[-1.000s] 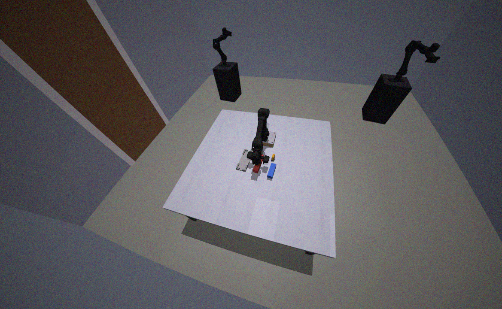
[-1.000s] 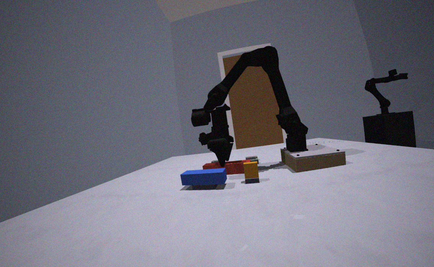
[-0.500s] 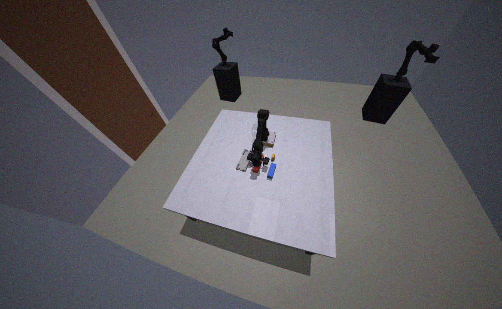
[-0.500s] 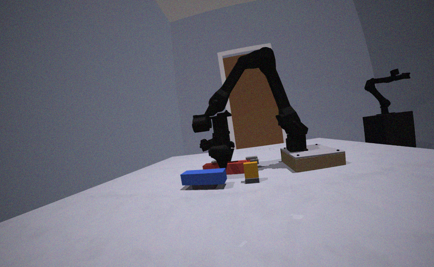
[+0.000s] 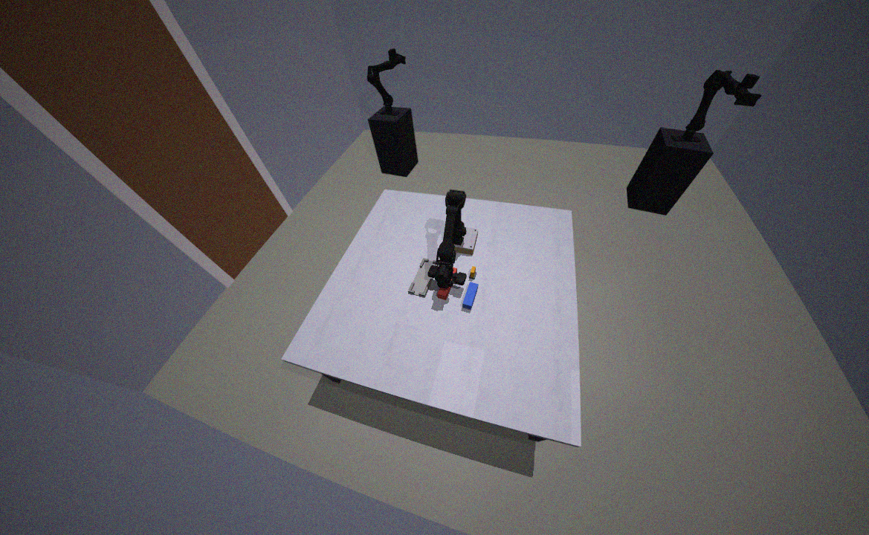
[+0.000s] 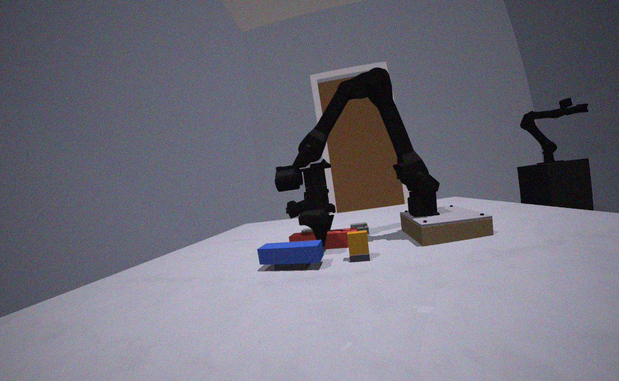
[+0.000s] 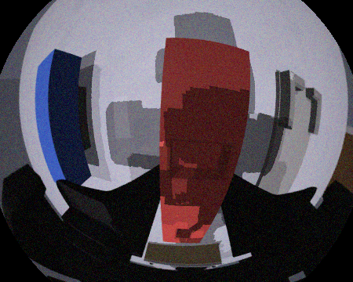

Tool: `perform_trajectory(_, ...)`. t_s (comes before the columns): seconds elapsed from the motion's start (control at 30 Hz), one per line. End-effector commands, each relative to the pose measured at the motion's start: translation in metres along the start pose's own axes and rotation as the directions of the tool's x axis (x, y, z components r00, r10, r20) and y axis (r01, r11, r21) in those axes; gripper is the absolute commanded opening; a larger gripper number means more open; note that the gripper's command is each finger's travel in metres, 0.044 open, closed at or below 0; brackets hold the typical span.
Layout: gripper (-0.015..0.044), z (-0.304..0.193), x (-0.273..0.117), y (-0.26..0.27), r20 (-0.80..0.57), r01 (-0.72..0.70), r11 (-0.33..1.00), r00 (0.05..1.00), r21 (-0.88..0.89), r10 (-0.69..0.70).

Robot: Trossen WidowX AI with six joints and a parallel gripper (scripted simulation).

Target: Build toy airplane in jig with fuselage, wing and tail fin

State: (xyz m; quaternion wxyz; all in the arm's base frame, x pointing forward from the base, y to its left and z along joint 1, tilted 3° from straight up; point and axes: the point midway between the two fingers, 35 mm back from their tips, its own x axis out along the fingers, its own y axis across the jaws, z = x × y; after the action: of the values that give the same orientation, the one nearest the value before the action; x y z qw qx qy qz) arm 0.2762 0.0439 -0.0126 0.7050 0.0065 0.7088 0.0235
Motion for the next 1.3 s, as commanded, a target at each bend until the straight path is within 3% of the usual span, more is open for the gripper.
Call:
perform_trajectory(0.0,0.017,-0.002,0.001,0.0,-0.004,0.0,1.0,1.0,0.005,0.0)
perform_trajectory(0.07,0.0157,-0.002,0.001,0.0,-0.004,0.0,1.0,1.0,0.005,0.0)
perform_trajectory(0.27,0.0,0.004,-0.005,-0.002,0.03,0.014,0.999,0.999,0.038,-0.015)
perform_trajectory(1.27,0.0,0.008,-0.09,0.0,0.009,0.006,1.0,1.0,0.017,-0.006)
